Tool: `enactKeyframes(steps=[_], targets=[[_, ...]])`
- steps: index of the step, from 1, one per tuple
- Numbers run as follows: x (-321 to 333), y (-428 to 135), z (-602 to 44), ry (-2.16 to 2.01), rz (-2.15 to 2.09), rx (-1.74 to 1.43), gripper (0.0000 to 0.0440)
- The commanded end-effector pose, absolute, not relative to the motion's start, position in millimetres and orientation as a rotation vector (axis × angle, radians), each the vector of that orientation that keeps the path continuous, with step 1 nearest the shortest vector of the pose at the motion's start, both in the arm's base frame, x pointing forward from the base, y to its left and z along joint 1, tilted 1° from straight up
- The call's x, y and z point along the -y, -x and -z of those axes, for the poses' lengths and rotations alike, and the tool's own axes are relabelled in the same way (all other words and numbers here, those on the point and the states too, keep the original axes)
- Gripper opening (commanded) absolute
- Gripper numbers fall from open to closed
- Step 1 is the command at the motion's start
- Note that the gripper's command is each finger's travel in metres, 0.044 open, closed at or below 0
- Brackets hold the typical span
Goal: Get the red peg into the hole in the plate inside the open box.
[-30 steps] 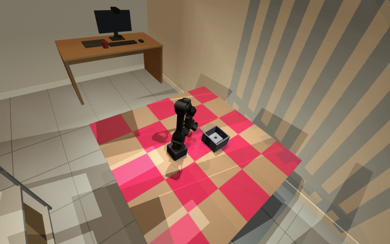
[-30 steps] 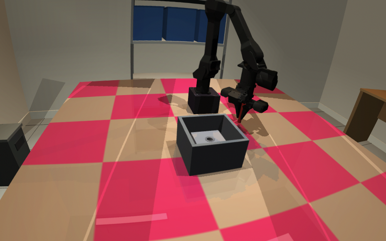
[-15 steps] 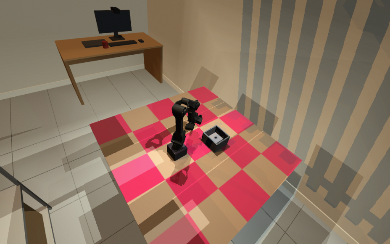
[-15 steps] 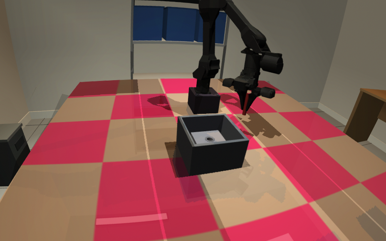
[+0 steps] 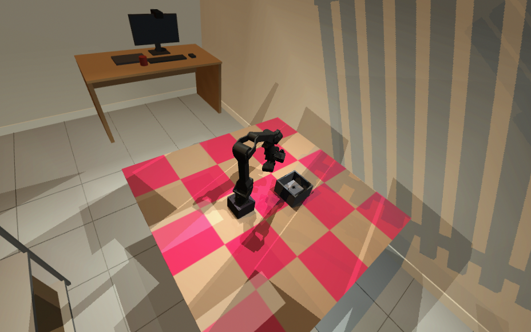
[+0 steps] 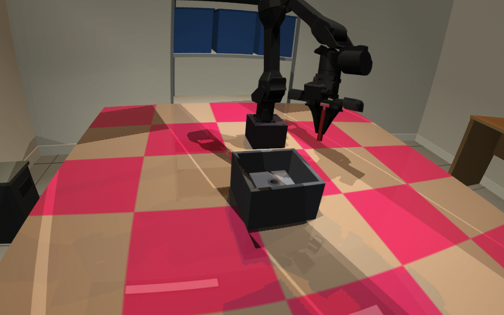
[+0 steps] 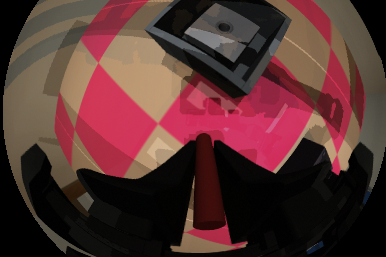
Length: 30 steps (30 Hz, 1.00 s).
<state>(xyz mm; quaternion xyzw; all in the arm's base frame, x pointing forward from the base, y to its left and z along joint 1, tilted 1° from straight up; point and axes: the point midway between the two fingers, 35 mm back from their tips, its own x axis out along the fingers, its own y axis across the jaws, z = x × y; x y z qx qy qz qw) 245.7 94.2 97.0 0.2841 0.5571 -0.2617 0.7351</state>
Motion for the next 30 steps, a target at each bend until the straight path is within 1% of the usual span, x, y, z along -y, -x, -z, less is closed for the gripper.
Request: enactKeyframes(steps=[1, 15, 30], targets=[[-78.9, -259.1, -103.6, -0.632, 0.598, -1.199, 0.0], [-33.6, -291.0, -103.3, -0.691, 0.679, -1.145, 0.0], [8.9, -320.7, -87.7, -0.765, 0.748, -1.108, 0.0006]])
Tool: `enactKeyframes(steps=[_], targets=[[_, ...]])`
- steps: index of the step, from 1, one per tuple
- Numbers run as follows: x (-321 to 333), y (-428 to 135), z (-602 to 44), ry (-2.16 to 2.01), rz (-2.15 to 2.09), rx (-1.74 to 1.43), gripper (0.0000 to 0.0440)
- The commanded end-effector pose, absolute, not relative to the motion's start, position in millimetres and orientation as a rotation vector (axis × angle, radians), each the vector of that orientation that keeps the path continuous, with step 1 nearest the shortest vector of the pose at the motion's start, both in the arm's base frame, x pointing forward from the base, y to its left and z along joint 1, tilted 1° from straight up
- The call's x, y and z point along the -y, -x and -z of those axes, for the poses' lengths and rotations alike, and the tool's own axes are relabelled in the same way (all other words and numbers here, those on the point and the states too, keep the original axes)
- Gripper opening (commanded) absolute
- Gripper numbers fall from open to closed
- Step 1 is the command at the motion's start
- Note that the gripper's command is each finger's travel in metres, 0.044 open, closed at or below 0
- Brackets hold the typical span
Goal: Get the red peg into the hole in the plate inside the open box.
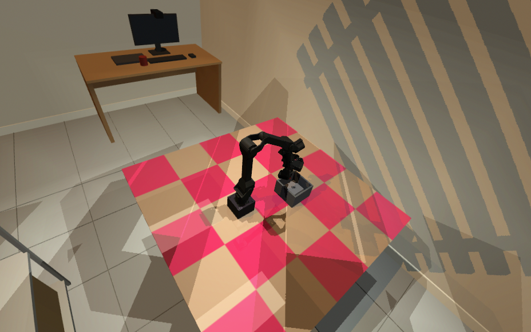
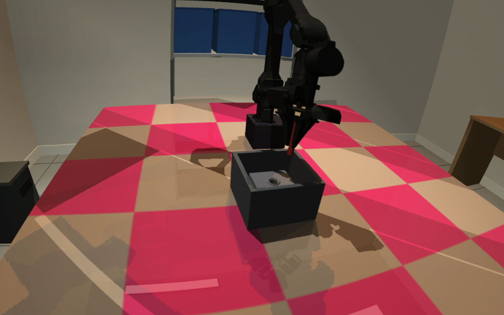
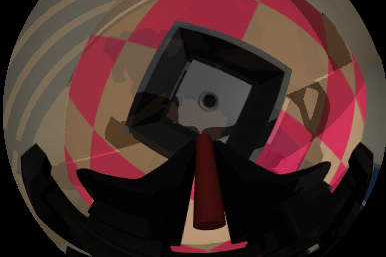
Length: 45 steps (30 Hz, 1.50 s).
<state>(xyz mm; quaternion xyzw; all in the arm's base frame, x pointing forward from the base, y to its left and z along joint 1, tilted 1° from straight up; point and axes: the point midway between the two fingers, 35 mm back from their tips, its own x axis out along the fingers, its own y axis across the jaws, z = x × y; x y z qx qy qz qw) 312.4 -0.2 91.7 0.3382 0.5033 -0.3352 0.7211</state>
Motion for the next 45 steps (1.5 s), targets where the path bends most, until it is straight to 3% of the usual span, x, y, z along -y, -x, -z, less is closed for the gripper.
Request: enactKeyframes(steps=[1, 17, 23, 27, 31, 40, 45], targets=[[11.4, -322.4, -86.3, -0.769, 0.752, -1.108, 0.0007], [32.5, -337.7, -48.1, -0.803, 0.794, -1.173, 0.002], [37.3, -338.9, -31.8, -0.772, 0.798, -1.212, 0.0144], [39.5, -342.0, -27.5, -0.756, 0.805, -1.234, 0.0161], [46.2, -354.9, -29.7, -0.749, 0.798, -1.217, 0.0259], [63.0, -380.0, -36.0, -0.72, 0.79, -1.189, 0.0425], [76.6, -395.8, -43.6, -0.72, 0.79, -1.132, 0.044]])
